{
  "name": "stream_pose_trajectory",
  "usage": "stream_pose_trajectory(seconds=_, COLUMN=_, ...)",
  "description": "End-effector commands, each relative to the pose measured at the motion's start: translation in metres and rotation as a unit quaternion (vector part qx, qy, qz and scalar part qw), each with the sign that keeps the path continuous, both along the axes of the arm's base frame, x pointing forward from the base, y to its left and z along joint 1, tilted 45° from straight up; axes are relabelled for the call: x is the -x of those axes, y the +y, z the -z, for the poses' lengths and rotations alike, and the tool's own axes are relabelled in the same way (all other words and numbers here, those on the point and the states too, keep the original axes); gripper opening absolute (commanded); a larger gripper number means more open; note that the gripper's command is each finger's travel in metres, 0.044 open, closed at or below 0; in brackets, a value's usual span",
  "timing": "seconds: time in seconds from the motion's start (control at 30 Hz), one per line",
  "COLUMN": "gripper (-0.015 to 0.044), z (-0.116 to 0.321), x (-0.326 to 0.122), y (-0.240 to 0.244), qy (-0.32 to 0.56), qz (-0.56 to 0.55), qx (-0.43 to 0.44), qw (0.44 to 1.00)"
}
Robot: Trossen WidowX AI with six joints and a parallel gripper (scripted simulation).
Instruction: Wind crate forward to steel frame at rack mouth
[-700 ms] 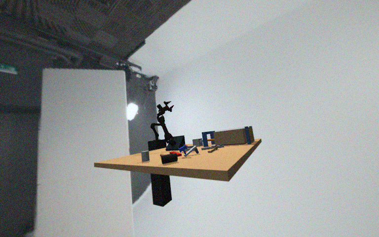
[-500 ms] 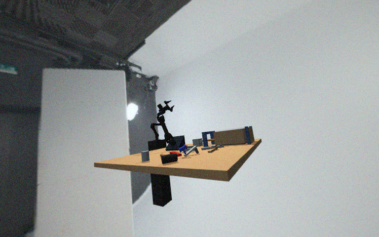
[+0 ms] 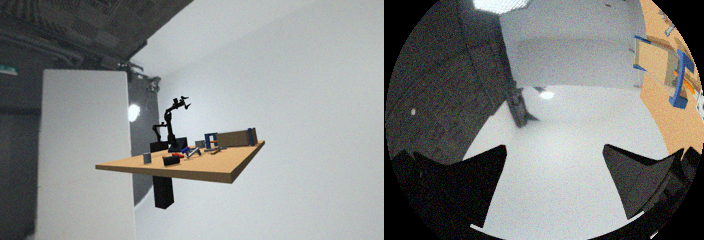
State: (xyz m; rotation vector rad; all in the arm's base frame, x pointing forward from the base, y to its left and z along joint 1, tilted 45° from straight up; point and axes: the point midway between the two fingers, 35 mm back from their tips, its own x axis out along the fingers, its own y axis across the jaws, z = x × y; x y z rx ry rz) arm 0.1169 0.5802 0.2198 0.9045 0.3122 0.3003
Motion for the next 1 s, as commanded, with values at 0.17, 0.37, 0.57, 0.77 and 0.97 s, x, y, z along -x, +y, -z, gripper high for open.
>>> stream_pose_trajectory(seconds=0.17, gripper=0.0440, z=0.012, x=-0.136, y=-0.064, qy=-0.017, qz=0.073, qx=0.217, qw=0.973)
stream_pose_trajectory(seconds=0.37, gripper=0.0440, z=0.018, x=-0.223, y=-0.136, qy=0.005, qz=0.115, qx=0.366, qw=0.923)
stream_pose_trajectory(seconds=0.57, gripper=0.0440, z=0.024, x=-0.290, y=-0.225, qy=0.056, qz=0.137, qx=0.502, qw=0.852)
stream_pose_trajectory(seconds=0.77, gripper=0.0440, z=0.035, x=-0.334, y=-0.325, qy=0.135, qz=0.128, qx=0.625, qw=0.759)
stream_pose_trajectory(seconds=0.97, gripper=0.0440, z=0.045, x=-0.352, y=-0.432, qy=0.232, qz=0.088, qx=0.714, qw=0.655)
